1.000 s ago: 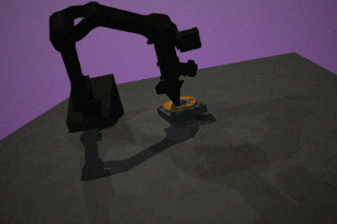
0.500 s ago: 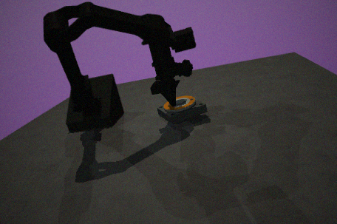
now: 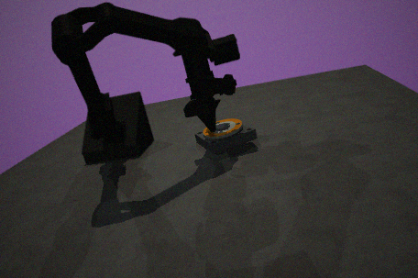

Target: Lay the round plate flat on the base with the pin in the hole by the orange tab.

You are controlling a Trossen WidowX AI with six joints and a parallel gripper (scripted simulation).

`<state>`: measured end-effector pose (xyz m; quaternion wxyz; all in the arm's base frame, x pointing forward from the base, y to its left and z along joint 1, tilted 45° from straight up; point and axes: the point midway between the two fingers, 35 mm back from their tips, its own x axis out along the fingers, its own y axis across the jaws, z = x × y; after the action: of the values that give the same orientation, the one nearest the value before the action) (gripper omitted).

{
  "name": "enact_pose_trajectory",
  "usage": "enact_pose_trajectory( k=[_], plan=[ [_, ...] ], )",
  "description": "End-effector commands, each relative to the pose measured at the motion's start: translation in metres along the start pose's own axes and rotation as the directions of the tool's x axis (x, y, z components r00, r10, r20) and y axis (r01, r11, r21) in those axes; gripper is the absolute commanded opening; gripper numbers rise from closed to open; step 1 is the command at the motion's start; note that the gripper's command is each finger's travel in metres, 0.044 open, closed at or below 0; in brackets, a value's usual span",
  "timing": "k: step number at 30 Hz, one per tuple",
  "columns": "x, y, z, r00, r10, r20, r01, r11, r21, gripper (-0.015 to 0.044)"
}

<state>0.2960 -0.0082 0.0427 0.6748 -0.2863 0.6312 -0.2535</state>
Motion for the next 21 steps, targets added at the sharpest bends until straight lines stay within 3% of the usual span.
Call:
enact_pose_trajectory(
  k=[1, 21],
  plan=[
    [0.0035, 0.002, -0.008, 1.0, 0.0, -0.019, 0.0, 1.0, -0.011, 0.0],
    [0.0035, 0.008, -0.0178, 1.0, 0.0, -0.019, 0.0, 1.0, -0.011, 0.0]
  ],
)
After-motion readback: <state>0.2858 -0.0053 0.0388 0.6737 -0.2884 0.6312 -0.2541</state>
